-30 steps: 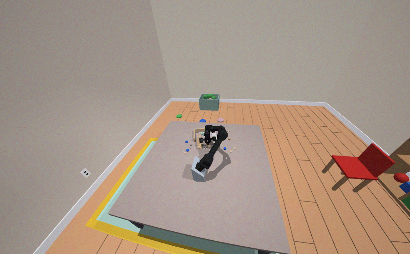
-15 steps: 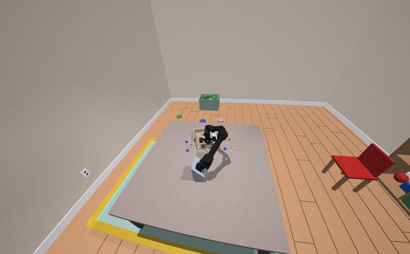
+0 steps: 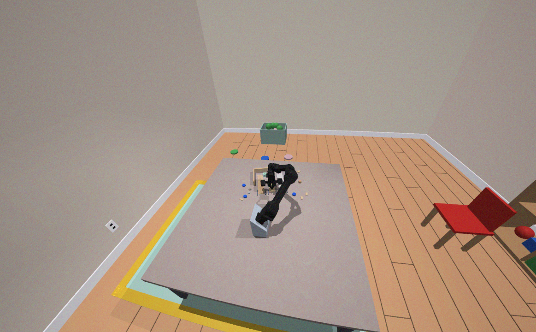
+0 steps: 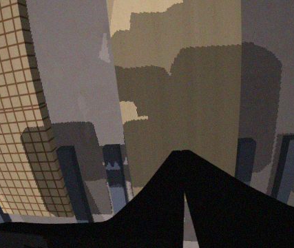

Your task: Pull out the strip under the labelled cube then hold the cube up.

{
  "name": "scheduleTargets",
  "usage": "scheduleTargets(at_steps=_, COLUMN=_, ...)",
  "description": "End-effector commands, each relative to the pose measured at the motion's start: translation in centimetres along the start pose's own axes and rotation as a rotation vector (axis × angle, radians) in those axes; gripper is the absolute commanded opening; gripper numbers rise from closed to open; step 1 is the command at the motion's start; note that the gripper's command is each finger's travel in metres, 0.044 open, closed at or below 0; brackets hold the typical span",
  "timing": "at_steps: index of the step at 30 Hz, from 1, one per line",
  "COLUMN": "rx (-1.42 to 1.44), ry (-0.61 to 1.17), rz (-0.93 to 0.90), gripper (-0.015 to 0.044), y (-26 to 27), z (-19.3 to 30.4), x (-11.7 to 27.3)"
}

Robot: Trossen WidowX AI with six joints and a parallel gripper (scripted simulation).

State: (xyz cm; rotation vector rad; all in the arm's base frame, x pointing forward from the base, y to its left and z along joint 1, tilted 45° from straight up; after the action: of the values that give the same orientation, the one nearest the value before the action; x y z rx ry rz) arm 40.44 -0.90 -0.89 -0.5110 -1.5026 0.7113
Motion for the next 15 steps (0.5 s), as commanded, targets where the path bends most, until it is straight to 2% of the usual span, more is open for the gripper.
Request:
scheduleTargets(at_steps=1, rx=0.003, ry=0.007, rz=0.005, gripper=0.0, y=-0.1, z=-0.03, x=-0.46)
scheduleTargets(at_steps=15, rx=0.002, ry=0.007, rz=0.005, gripper=0.0, y=-0.14, z=-0.42, x=-0.58)
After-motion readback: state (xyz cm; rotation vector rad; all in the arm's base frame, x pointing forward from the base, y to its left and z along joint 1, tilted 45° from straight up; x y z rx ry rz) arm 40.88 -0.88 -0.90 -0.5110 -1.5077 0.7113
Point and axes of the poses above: the point midway between the two fingers, 35 mm back from their tips, its own x axis back along the fingers, its own y axis across the jaws, z = x × y, the point moved 5 cm from there along x, back along the fingers, and after that the axes turned 10 degrees about -x, right-handed, at the moved point
